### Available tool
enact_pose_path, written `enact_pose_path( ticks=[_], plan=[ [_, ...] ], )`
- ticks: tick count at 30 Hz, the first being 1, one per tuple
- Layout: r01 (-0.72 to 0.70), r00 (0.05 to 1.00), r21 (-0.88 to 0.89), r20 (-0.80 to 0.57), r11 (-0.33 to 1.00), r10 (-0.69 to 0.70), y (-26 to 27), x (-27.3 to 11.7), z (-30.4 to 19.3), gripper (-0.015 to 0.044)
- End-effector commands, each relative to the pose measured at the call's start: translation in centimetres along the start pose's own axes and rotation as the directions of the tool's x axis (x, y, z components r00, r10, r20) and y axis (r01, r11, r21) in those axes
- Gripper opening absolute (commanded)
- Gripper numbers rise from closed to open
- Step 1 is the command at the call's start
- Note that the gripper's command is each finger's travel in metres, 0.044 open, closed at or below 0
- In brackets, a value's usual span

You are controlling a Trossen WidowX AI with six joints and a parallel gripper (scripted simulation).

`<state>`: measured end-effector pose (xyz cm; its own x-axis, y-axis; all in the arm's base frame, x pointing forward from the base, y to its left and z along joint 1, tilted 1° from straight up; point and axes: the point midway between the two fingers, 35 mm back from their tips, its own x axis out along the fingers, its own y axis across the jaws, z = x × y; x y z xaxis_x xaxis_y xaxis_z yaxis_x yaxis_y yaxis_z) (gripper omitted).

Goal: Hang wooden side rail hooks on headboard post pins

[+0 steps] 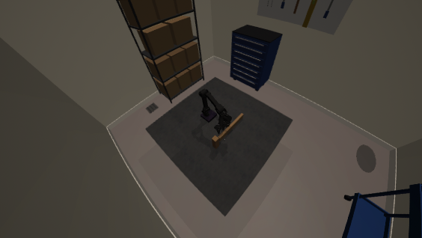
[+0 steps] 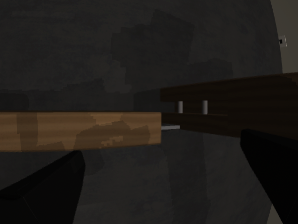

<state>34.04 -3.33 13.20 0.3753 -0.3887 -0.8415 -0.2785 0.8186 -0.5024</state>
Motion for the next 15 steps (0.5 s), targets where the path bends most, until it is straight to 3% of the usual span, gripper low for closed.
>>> enact_pose_path(
  ticks=[1,8,15],
  plan=[
    [-0.185,0.983,-0.453,-0.067,0.872,0.173,0.5,-0.2,1.0,0.0440],
    [-0.304,0.936,-0.771,-0.131,0.559,0.328,0.9,-0.9,1.6,0.0440],
    [-0.295,0.862,-0.940,-0.185,0.170,0.472,1.3,-1.8,2.1,0.0440]
  ],
)
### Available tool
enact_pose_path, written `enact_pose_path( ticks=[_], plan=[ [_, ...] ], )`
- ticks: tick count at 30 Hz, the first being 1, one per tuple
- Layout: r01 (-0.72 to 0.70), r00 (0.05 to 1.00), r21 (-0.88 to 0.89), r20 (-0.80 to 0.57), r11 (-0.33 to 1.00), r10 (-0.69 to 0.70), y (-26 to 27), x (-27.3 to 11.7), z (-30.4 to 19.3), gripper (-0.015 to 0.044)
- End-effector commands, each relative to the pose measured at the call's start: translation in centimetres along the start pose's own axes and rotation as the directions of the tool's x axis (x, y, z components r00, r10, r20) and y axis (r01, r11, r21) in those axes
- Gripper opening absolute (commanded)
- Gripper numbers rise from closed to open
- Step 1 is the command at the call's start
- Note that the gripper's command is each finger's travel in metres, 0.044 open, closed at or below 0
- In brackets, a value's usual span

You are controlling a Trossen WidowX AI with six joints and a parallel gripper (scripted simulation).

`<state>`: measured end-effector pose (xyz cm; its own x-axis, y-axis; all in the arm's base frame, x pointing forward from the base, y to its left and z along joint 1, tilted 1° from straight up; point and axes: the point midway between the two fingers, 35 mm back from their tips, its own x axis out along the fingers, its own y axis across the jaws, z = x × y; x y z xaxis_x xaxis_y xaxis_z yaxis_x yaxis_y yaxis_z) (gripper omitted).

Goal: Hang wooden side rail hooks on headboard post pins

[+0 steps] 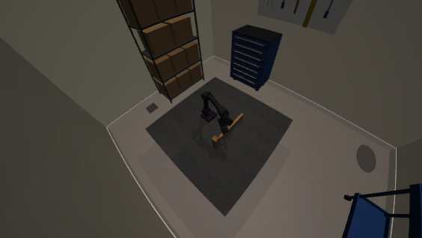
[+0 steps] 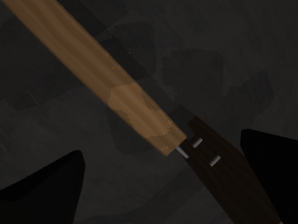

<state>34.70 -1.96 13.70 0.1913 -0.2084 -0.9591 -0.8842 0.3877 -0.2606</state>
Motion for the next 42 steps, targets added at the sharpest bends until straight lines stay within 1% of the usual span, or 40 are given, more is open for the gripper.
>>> enact_pose_path(
  ticks=[1,19,25,42],
  plan=[
    [-0.136,0.966,-0.573,0.103,0.808,0.236,0.2,-1.1,1.2,0.0440],
    [-0.136,0.965,-0.581,0.105,0.803,0.239,0.2,-1.0,1.2,0.0440],
    [-0.136,0.965,-0.581,0.105,0.803,0.239,1.0,2.2,1.6,0.0440],
    [-0.136,0.965,-0.581,0.105,0.802,0.239,1.5,4.4,1.8,0.0440]
  ],
)
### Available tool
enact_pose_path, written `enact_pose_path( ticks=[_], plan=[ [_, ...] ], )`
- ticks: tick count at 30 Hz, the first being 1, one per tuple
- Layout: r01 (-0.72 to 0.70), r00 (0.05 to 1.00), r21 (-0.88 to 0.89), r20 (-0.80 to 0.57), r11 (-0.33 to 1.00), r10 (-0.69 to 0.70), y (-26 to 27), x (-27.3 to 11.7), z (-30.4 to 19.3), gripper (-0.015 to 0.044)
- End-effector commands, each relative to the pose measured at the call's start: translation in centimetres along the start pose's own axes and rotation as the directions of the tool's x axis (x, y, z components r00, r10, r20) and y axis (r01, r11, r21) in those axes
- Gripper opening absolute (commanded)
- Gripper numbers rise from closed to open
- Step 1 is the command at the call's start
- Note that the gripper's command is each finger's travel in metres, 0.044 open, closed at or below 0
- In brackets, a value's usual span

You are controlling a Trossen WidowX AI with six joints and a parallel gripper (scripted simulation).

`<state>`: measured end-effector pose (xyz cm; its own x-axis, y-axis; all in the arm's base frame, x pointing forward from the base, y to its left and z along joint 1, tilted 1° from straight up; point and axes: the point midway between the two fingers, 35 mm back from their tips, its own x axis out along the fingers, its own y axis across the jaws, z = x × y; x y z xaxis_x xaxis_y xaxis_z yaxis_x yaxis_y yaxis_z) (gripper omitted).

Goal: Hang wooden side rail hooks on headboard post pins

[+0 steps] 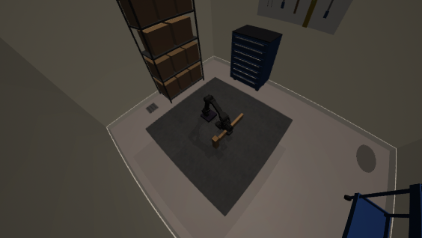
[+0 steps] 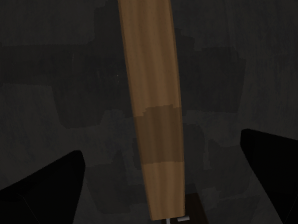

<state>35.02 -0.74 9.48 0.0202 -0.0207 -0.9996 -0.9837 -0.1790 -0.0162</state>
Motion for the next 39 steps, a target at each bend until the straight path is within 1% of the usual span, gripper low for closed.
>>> enact_pose_path(
  ticks=[1,39],
  plan=[
    [-0.001,1.000,-0.003,0.007,1.000,0.001,0.0,0.8,0.1,0.0440],
    [-0.002,1.000,-0.003,0.007,1.000,0.002,0.1,6.6,0.2,0.0440]
  ],
)
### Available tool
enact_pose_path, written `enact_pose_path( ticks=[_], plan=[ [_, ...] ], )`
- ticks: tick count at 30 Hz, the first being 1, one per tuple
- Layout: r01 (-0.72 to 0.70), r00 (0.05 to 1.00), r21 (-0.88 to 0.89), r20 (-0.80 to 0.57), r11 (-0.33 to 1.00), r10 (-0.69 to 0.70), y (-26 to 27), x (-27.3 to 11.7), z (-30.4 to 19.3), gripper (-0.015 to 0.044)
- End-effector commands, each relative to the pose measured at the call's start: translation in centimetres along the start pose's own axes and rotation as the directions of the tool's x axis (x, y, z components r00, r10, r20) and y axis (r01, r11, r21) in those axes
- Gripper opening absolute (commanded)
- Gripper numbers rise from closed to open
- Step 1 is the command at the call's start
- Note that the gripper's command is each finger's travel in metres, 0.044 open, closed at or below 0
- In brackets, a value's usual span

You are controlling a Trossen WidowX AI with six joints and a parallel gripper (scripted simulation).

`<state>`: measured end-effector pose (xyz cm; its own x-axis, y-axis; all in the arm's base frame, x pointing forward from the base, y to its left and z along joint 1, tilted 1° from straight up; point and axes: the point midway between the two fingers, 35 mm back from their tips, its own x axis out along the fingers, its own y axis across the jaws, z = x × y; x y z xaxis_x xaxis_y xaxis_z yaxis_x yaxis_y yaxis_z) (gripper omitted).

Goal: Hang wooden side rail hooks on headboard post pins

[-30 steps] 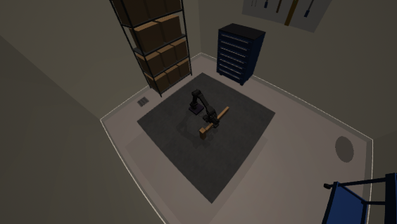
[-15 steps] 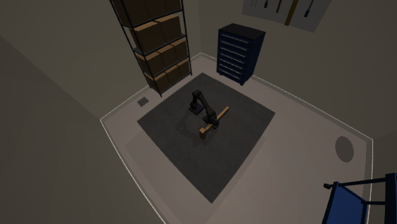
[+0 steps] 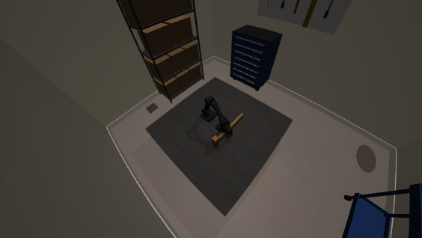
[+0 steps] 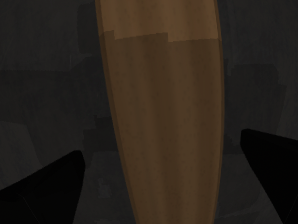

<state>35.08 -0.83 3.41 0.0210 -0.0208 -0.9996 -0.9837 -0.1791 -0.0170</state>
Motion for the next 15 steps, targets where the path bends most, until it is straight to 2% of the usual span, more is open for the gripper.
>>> enact_pose_path(
  ticks=[1,2,15],
  plan=[
    [-0.002,1.000,-0.003,0.007,1.000,0.003,0.08,0.53,0.11,0.0440],
    [-0.002,1.000,-0.003,0.007,1.000,0.003,0.08,0.53,0.11,0.0440],
    [-0.002,1.000,-0.003,0.007,1.000,0.003,0.08,0.53,0.11,0.0099]
  ],
)
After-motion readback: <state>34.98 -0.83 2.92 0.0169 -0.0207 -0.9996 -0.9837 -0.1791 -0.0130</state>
